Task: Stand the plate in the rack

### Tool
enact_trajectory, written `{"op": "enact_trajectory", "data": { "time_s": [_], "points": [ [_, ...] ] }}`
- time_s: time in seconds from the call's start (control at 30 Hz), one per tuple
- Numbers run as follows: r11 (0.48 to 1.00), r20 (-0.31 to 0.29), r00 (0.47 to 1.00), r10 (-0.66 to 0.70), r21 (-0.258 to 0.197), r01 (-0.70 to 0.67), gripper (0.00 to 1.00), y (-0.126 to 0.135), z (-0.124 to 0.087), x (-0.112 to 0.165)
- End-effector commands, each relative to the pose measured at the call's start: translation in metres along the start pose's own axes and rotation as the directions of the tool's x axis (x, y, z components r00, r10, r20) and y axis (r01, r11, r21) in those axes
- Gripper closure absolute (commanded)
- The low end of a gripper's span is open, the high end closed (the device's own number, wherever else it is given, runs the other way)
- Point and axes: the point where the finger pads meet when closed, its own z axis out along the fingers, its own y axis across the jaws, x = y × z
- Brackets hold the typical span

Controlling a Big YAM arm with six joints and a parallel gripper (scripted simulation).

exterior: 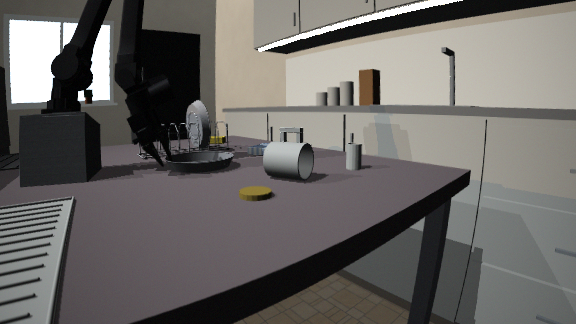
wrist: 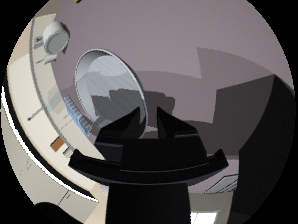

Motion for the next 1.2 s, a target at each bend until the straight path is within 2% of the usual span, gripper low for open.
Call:
{"op": "enact_trajectory", "data": {
  "time_s": [0.0, 0.97, 1.0, 1.17],
  "points": [
    [1.000, -0.002, 1.000, -0.003, -0.001, 0.003, 0.74, 0.0021, 0.0048, 0.0020],
    [1.000, -0.002, 1.000, -0.003, -0.001, 0.003, 0.74, 0.0021, 0.0048, 0.0020],
    [1.000, -0.002, 1.000, -0.003, -0.001, 0.003, 1.00, 0.0021, 0.0048, 0.0020],
    [1.000, -0.001, 1.000, -0.003, 0.006, 0.003, 1.00, 0.0001, 0.0047, 0.0018]
  ]
}}
